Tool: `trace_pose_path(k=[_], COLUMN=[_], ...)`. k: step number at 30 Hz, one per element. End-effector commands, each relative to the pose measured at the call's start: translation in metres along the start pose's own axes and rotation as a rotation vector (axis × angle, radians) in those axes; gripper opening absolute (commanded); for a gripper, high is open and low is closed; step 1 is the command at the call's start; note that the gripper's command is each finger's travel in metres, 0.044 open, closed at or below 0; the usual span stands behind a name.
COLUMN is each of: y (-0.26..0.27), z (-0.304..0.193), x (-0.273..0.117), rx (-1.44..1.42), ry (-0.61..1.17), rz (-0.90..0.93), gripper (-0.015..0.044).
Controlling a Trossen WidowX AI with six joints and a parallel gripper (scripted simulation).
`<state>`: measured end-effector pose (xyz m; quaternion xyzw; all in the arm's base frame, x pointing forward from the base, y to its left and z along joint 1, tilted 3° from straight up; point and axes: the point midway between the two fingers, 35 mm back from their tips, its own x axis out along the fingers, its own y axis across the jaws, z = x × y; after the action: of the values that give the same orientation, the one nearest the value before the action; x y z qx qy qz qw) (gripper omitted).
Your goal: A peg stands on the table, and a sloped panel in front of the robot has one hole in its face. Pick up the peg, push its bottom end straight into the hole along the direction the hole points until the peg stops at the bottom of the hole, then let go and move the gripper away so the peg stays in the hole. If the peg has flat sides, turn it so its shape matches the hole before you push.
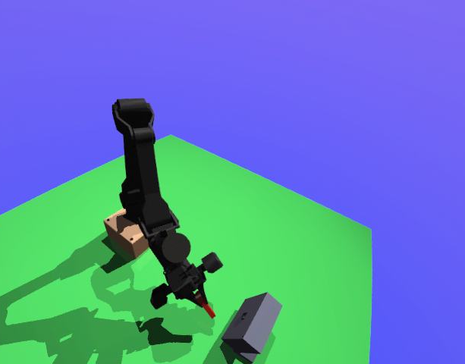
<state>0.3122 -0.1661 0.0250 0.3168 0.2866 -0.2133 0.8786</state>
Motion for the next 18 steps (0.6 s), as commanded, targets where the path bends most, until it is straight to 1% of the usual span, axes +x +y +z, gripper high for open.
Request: trace_pose_path(k=[1,18], y=[0.0011,0.0081], z=[-0.0034,-0.0064], x=[-0.0017,-0.0099], rx=[-0.032,-0.186], ry=[-0.008,-0.085], rz=[0.014,0.067], gripper=[0.0000,0.0000])
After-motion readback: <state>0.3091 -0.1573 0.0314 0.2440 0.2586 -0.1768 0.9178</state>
